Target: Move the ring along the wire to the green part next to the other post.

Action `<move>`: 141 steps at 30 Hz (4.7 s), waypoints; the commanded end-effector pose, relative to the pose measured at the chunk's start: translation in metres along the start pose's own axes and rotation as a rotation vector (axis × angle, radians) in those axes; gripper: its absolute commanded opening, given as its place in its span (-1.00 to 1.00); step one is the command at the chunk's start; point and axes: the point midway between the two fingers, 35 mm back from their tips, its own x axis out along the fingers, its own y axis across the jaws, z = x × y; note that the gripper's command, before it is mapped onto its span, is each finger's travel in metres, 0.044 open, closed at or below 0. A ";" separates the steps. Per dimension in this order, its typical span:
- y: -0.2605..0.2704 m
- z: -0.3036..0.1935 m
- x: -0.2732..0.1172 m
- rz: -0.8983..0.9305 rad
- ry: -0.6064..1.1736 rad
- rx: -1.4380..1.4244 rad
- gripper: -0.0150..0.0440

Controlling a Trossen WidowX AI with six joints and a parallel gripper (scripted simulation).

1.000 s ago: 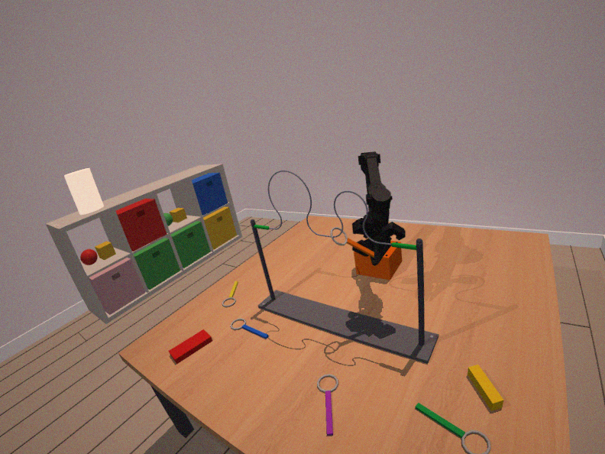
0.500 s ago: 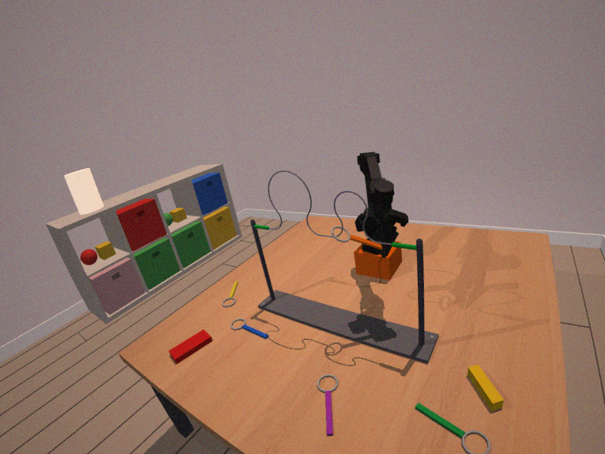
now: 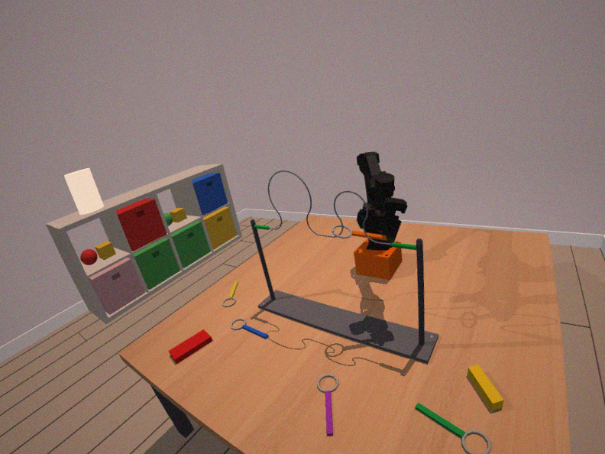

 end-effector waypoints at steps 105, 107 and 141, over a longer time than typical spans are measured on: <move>0.093 0.037 -0.035 0.154 0.024 0.235 -1.00; 0.091 0.036 -0.034 0.139 0.021 0.210 -1.00; 0.055 0.036 -0.029 -0.139 -0.044 -0.255 -1.00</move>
